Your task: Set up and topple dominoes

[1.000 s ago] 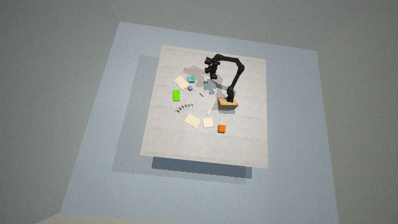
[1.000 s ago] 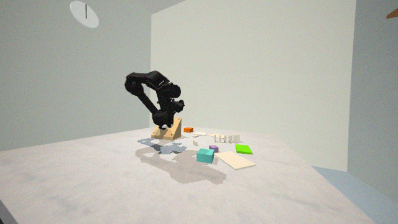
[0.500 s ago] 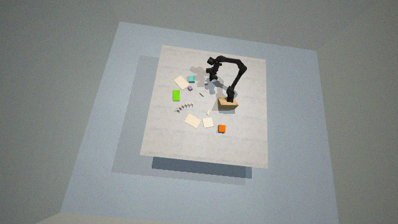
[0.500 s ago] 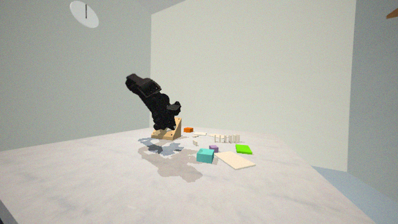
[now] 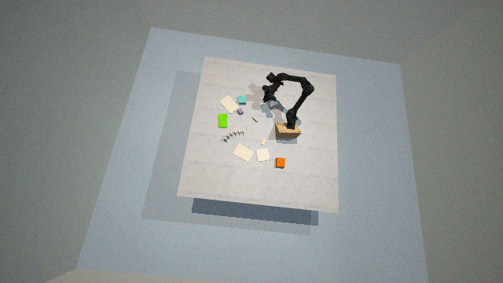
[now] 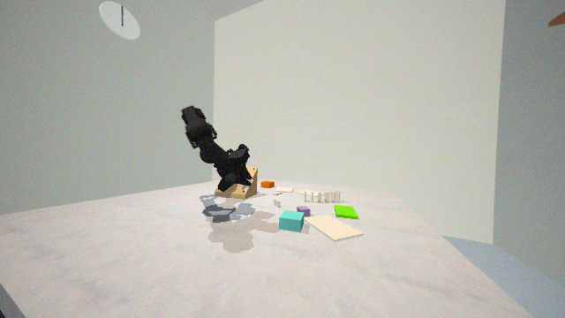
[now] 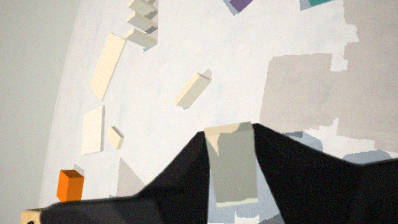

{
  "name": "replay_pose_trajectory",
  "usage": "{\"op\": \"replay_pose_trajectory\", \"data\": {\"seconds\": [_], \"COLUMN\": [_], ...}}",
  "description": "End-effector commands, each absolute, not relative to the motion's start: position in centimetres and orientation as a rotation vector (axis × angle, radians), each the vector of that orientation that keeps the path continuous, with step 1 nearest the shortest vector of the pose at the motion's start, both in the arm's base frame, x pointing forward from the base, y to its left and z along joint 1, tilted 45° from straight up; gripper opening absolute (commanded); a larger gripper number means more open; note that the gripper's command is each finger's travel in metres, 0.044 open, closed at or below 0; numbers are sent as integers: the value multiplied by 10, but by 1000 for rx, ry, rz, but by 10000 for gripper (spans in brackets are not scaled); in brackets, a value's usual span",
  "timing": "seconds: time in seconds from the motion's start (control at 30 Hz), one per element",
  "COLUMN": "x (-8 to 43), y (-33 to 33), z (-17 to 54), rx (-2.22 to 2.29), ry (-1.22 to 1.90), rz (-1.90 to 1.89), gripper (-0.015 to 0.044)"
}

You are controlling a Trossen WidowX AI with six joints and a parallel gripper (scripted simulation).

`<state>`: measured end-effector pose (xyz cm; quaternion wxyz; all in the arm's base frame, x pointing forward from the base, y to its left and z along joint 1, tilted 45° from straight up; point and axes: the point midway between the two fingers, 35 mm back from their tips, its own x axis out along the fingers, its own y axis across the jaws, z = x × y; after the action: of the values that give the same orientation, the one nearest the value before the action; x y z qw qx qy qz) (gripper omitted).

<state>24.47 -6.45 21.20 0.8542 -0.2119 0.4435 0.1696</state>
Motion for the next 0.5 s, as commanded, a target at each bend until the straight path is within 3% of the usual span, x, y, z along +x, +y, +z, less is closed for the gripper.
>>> {"op": "replay_pose_trajectory", "data": {"seconds": [0.0, 0.47], "x": [245, 244], "y": [-65, -74], "z": [212, 227], "rx": [-450, -523], "ry": [862, 544], "rz": [384, 432], "gripper": [107, 107]}}
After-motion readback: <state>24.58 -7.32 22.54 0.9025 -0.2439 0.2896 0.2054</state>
